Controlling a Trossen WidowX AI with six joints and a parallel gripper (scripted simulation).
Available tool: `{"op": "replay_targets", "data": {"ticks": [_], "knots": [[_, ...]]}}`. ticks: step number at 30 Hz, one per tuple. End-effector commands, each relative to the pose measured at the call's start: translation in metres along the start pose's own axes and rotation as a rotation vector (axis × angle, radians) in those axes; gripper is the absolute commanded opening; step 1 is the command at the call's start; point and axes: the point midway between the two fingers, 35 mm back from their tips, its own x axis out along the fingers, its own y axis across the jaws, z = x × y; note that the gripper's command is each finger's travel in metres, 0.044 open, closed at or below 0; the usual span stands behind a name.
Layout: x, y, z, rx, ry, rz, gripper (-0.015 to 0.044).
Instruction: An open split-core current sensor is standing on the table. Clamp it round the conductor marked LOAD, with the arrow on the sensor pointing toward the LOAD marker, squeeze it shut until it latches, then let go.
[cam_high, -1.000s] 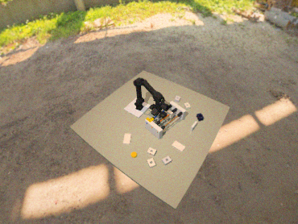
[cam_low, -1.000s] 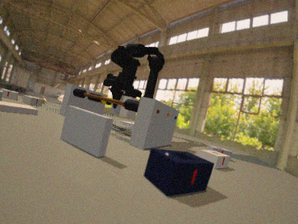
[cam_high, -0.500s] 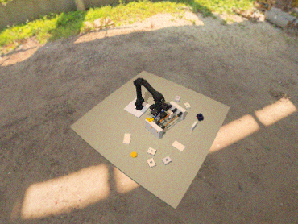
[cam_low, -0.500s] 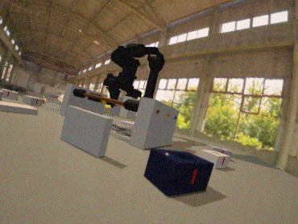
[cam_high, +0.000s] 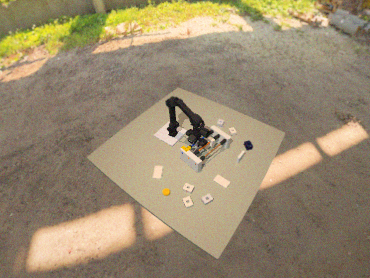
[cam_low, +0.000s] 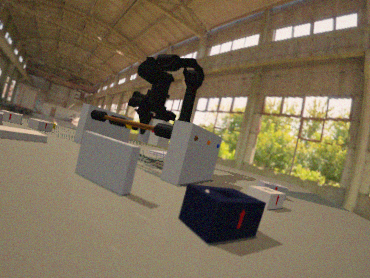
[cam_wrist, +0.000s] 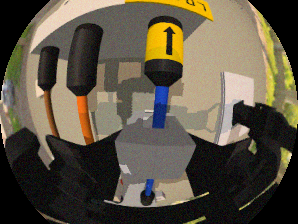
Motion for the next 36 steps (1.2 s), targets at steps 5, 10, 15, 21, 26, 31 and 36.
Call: {"op": "replay_targets", "data": {"ticks": [5, 10, 15, 21, 26, 31, 36], "knots": [[0.0002, -0.0005, 0.0, 0.0, 0.0, -0.002, 0.0076], [-0.0031, -0.0002, 0.0, 0.0, 0.002, 0.0, 0.0], [-0.0006, -0.0003, 0.0001, 0.0, 0.0, -0.002, 0.0], [-0.0006, -0.0003, 0.0001, 0.0, 0.0, -0.002, 0.0], [-0.0008, -0.003, 0.0002, 0.001, 0.0, 0.071, 0.0], [-0.0008, -0.0033, 0.0002, 0.001, 0.0, 0.077, 0.0], [0.0007, -0.0032, 0.0001, 0.001, 0.0, 0.076, 0.0]]}}
